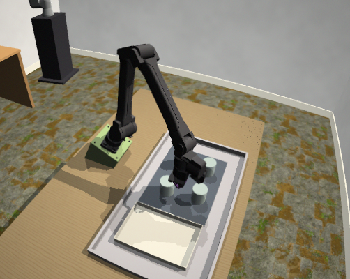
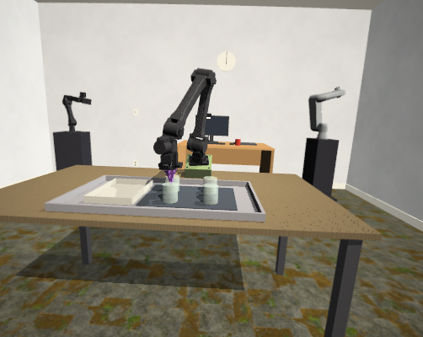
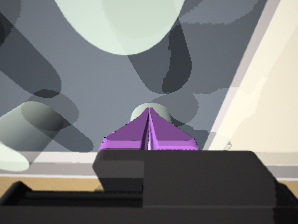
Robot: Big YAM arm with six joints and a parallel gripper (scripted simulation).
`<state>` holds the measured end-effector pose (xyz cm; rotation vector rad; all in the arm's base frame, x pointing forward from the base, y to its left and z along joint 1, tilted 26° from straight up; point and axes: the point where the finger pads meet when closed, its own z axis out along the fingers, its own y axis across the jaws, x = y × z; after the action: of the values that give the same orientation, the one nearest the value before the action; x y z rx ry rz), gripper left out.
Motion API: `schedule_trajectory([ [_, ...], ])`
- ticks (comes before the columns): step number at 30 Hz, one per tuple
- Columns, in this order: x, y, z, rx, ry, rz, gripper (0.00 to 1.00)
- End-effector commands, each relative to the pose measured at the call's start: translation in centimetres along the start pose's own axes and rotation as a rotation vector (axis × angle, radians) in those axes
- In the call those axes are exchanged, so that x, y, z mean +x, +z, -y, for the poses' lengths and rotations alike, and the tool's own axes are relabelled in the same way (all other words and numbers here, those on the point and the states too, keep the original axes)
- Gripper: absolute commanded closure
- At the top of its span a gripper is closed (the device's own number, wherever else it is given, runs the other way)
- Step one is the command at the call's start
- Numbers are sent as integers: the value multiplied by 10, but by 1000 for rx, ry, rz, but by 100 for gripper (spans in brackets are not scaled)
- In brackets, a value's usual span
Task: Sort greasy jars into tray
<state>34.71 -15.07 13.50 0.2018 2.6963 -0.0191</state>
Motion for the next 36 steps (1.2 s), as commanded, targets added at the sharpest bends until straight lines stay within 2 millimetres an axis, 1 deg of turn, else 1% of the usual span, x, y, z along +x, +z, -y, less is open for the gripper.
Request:
schedule_trajectory([
  [1,-15,-6,1,6,3,12,100],
  [20,-15,-6,1,6,3,12,100],
  [27,-15,-59,1,6,3,12,100],
  [29,-15,-59,1,6,3,12,100],
  [32,-14,-82,1,6,3,12,100],
  [36,-14,-82,1,6,3,12,100],
])
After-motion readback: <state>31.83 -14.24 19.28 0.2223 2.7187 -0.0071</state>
